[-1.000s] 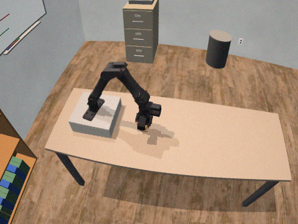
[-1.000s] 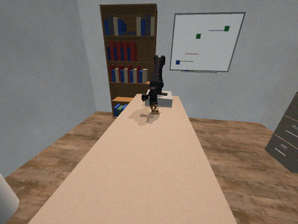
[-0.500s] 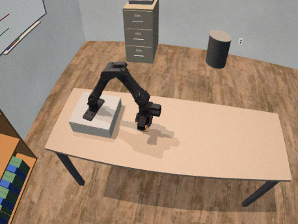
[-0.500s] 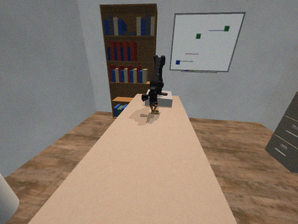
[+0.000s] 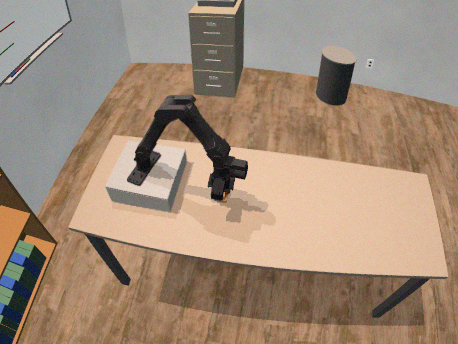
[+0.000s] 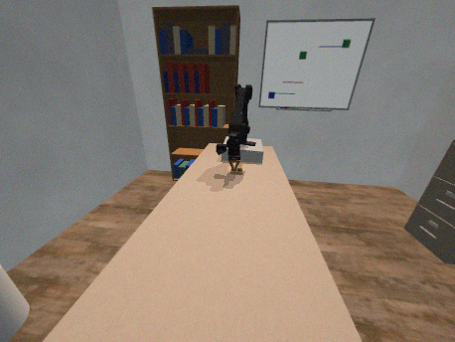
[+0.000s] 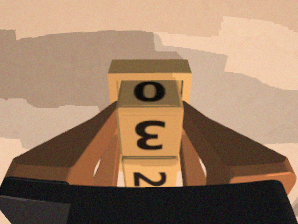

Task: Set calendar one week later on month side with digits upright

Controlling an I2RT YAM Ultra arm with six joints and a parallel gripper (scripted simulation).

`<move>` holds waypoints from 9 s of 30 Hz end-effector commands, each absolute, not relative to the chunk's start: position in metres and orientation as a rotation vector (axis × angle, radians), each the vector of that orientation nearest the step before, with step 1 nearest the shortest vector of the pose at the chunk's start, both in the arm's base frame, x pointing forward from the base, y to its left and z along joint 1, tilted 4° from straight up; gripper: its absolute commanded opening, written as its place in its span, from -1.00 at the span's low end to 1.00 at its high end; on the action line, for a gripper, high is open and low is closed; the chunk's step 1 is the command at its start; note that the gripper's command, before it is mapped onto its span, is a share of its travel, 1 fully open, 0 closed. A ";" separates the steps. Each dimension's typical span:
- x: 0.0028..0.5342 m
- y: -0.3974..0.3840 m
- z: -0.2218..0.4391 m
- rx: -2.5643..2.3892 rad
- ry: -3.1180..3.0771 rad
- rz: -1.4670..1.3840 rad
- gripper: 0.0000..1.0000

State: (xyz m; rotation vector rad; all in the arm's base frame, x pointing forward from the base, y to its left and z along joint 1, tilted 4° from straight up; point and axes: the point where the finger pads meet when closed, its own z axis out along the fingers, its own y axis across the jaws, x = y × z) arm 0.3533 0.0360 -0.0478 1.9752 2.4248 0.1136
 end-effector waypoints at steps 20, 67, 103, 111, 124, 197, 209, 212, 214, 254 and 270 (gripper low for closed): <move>0.356 0.036 -0.045 1.970 2.418 0.121 -0.49; 0.349 0.031 0.055 1.968 2.418 0.121 -0.49; 0.330 0.137 0.050 0.028 3.076 0.078 -0.49; 0.324 0.153 0.050 -0.292 3.057 0.069 -0.49; 0.324 0.154 0.050 -0.303 3.056 0.069 -0.49; 0.331 0.158 -0.046 -0.312 3.056 0.068 -0.49; 0.331 0.158 -0.046 -0.313 3.056 0.068 -0.49; 0.331 0.158 -0.046 -0.314 3.056 0.068 -0.49; 0.331 0.158 -0.046 -0.314 3.056 0.068 -0.49; 0.331 0.159 -0.049 -0.314 3.056 0.068 -0.49; 0.331 0.159 -0.050 -0.314 3.056 0.068 -0.49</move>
